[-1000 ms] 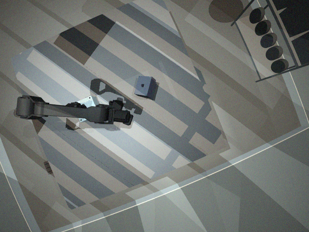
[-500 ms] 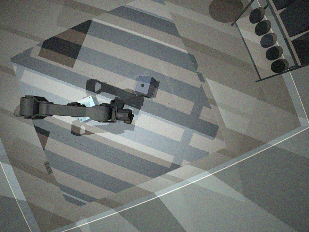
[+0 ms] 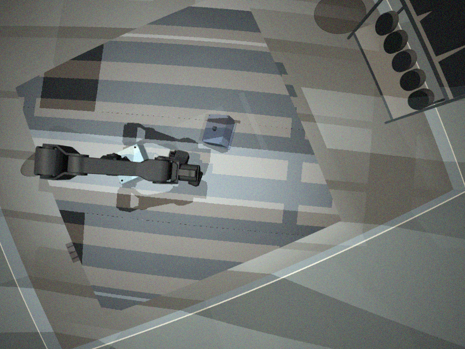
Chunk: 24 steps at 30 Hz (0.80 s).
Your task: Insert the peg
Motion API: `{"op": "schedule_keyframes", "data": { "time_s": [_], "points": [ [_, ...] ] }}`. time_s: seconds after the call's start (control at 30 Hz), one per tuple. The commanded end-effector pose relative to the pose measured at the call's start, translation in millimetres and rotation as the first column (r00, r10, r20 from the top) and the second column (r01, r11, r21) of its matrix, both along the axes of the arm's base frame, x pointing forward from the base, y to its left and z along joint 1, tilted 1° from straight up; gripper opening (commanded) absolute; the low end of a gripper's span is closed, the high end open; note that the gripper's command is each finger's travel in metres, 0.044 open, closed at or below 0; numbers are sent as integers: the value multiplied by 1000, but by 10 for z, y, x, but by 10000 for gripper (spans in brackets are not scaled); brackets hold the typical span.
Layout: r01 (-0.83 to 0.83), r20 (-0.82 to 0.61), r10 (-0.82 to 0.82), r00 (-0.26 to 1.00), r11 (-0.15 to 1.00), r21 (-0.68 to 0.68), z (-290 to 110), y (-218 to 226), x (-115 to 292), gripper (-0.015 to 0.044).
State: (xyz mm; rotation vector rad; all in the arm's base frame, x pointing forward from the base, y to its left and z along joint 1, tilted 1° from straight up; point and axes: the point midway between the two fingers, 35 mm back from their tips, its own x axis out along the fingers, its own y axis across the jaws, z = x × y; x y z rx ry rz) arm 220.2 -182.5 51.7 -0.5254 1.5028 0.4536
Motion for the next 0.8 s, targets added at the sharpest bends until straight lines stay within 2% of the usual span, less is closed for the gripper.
{"op": "schedule_keyframes", "data": {
  "time_s": [0.0,0.5,0.77],
  "points": [
    [4,-2,-4,1000,1000,6,-74,11,-8,440],
    [4,-2,-4,1000,1000,6,-289,14,-15,440],
    [1,-1,-1,1000,1000,1,-253,2,-8,230]
  ]
}}
